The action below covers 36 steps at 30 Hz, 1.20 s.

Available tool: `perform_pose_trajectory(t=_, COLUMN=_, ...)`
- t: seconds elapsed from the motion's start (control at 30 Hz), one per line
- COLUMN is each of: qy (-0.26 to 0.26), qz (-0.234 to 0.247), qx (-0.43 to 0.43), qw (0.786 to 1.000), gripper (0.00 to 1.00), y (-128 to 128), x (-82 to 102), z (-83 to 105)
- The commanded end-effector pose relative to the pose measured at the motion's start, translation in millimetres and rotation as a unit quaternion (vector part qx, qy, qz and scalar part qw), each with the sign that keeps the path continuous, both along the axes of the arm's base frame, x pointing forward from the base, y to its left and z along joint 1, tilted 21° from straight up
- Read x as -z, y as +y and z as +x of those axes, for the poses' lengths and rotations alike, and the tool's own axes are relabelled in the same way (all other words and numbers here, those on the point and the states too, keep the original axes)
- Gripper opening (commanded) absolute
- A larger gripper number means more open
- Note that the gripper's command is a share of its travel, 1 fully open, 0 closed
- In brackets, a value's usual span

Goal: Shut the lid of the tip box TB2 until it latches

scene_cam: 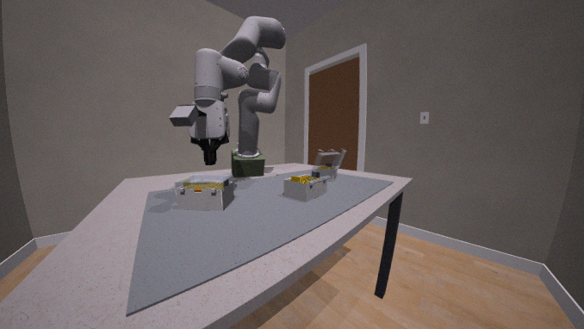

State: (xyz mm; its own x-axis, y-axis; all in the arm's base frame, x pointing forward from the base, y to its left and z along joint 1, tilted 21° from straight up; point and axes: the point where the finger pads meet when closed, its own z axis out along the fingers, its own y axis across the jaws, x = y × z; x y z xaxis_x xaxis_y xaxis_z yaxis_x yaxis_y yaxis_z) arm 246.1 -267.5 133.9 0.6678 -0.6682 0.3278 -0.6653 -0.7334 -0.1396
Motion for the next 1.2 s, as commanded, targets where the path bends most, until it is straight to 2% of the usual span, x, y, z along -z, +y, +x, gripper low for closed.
perform_pose_trajectory(t=0.0, qy=-0.001, qz=-0.001, qx=0.000, qw=1.000, gripper=0.00, y=-1.8, x=4.8, z=2.9)
perform_pose_trajectory(t=0.4, qy=-0.001, qz=-0.001, qx=0.000, qw=1.000, gripper=0.00, y=-3.8, x=20.5, z=8.4)
perform_pose_trajectory(t=1.17, qy=-0.001, qz=-0.001, qx=0.000, qw=1.000, gripper=0.00, y=-4.4, x=24.5, z=9.9)
